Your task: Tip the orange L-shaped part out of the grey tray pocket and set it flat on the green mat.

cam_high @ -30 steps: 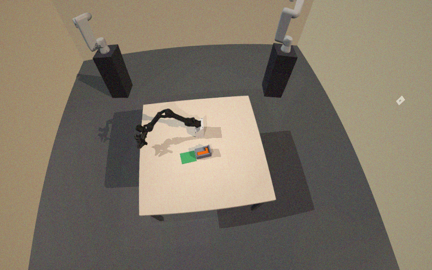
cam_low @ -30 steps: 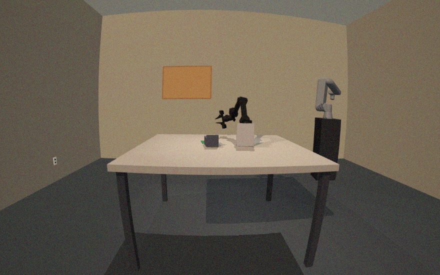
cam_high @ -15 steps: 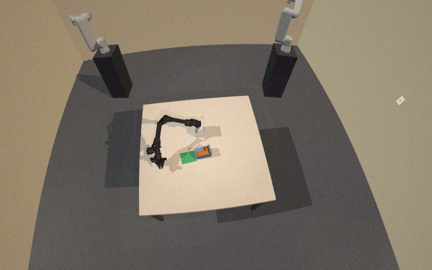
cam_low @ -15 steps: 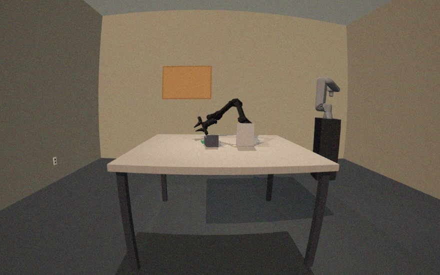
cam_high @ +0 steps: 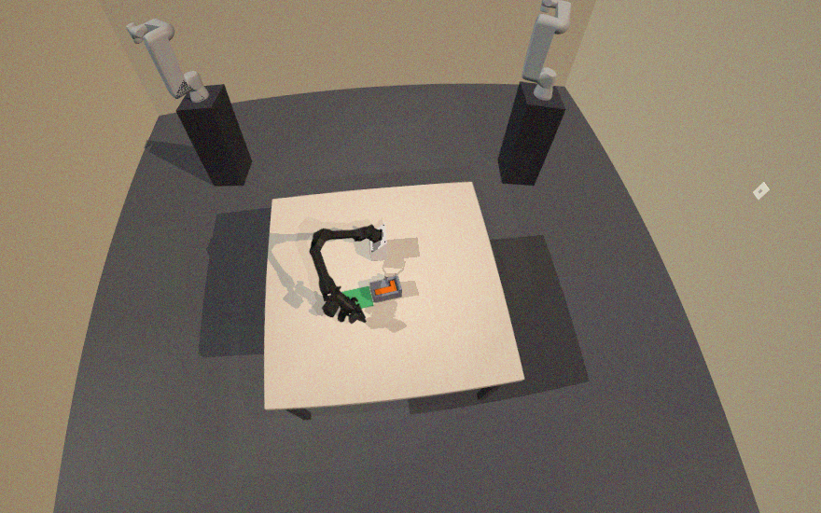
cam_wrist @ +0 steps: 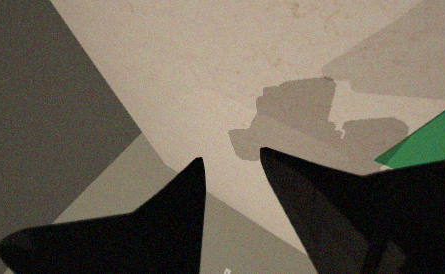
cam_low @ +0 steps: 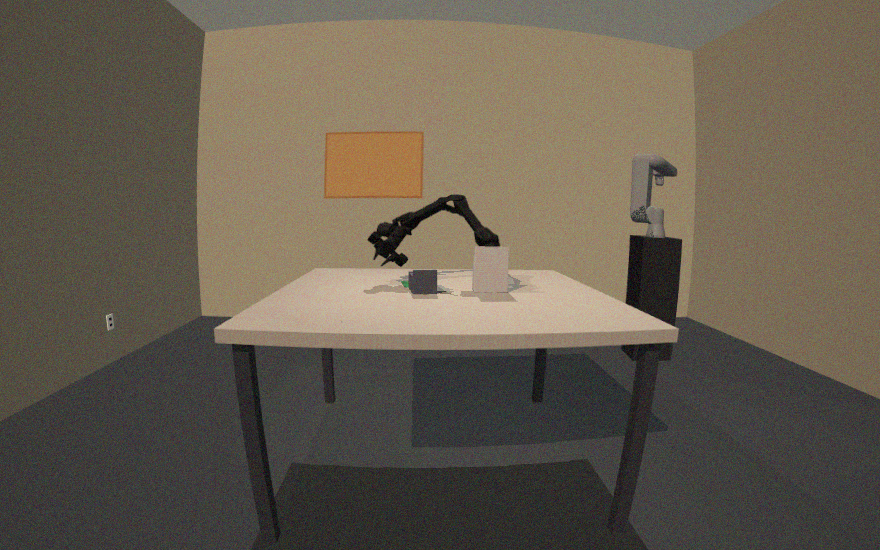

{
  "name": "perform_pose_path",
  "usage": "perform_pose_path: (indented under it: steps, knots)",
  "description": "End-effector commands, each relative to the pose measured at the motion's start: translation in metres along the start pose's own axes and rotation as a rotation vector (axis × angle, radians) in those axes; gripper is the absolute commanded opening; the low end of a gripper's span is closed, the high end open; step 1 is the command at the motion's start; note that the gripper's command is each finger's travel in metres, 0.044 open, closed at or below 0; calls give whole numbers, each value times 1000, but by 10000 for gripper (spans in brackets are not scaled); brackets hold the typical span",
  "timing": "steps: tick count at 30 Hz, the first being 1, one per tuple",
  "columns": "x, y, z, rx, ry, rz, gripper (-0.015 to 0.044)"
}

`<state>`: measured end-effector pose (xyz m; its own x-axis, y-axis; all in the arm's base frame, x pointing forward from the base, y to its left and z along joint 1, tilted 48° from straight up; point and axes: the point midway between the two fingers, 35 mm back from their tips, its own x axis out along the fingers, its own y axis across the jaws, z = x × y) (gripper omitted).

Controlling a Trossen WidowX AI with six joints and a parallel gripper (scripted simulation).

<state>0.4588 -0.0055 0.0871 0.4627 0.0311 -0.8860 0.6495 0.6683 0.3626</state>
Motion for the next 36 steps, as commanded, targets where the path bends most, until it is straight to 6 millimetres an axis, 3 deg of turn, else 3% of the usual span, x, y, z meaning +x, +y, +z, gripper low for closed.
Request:
perform_pose_path:
  steps: [1, 8, 12, 16, 23, 26, 31, 36]
  knots:
    - [24, -4, -68, -170, 87, -179, 180]
    - [36, -34, -188, -628, 174, -551, 180]
    - [26, -55, -233, -923, 159, -744, 180]
    - [12, -72, -265, -1227, 102, -915, 180]
    - [9, -74, -270, -1279, 88, -942, 180]
    - [21, -83, -262, -1279, 89, -941, 180]
    - [55, -119, -238, -1279, 86, -944, 180]
    - [56, -121, -237, -1279, 86, -945, 180]
